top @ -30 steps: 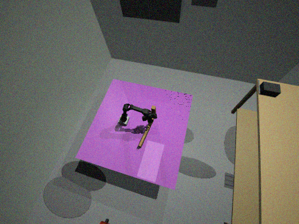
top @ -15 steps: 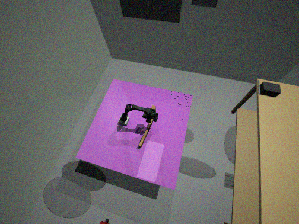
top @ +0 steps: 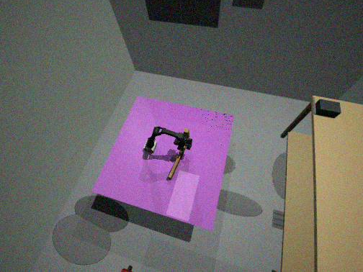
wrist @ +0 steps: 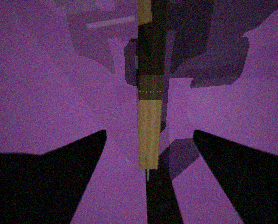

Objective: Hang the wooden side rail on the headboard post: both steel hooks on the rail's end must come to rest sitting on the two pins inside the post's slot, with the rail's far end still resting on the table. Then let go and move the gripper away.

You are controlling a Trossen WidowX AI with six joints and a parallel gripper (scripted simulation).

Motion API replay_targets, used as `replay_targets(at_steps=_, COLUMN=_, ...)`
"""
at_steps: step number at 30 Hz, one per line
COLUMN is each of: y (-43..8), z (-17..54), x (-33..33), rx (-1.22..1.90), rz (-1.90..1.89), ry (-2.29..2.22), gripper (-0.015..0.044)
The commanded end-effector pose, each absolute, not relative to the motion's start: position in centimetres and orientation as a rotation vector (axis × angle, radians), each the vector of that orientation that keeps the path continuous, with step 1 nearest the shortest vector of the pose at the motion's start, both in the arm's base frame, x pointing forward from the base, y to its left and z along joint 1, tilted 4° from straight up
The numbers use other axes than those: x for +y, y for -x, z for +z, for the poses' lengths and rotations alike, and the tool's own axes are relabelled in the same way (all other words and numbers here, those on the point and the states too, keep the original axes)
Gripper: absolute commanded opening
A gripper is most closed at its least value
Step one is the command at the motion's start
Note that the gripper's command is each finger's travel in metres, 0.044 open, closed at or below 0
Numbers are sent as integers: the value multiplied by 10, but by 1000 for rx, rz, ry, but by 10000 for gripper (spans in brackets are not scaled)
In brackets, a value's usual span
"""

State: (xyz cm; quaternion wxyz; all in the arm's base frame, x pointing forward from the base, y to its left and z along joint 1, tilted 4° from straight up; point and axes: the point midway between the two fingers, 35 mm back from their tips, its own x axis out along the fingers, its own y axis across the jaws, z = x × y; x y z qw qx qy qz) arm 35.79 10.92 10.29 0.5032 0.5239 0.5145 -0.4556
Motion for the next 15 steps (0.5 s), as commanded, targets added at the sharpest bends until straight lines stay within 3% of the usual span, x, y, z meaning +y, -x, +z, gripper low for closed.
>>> replay_targets(at_steps=1, y=-357, z=94, x=108, rx=1241, rz=-1114, ry=-1261, gripper=440)
replay_targets(at_steps=15, y=-359, z=74, x=110, rx=1241, rz=-1114, ry=-1261, gripper=440)
